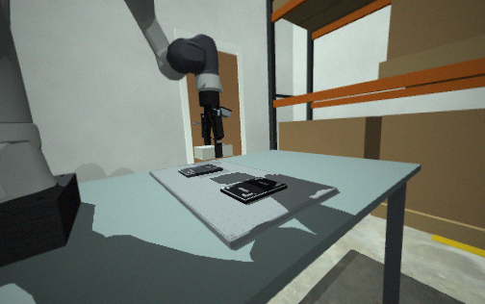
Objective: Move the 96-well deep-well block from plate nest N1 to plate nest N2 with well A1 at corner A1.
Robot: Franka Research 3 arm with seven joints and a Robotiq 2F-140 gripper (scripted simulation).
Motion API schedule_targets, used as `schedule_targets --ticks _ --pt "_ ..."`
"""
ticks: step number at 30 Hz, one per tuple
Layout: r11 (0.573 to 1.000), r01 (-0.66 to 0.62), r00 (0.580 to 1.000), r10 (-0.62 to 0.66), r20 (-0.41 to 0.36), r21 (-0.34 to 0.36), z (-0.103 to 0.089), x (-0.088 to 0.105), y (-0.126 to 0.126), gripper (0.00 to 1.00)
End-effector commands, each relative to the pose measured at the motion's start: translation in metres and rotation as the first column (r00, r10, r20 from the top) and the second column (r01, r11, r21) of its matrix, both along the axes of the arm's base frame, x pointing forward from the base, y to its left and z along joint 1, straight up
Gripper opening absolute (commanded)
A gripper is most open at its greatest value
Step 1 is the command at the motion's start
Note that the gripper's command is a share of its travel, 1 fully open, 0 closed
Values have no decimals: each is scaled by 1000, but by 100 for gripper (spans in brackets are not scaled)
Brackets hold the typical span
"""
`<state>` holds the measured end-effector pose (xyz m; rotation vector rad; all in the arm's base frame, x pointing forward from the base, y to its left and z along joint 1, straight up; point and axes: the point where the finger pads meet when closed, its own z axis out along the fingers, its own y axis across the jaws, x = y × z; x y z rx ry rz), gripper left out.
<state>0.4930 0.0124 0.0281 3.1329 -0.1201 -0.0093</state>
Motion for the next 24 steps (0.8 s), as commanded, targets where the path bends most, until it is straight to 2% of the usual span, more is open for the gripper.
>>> schedule_targets --ticks 1,24 --pt "999 -42 999 42 4 4 1 1 -12 60" --pt "999 -42 999 42 4 4 1 1 -82 60"
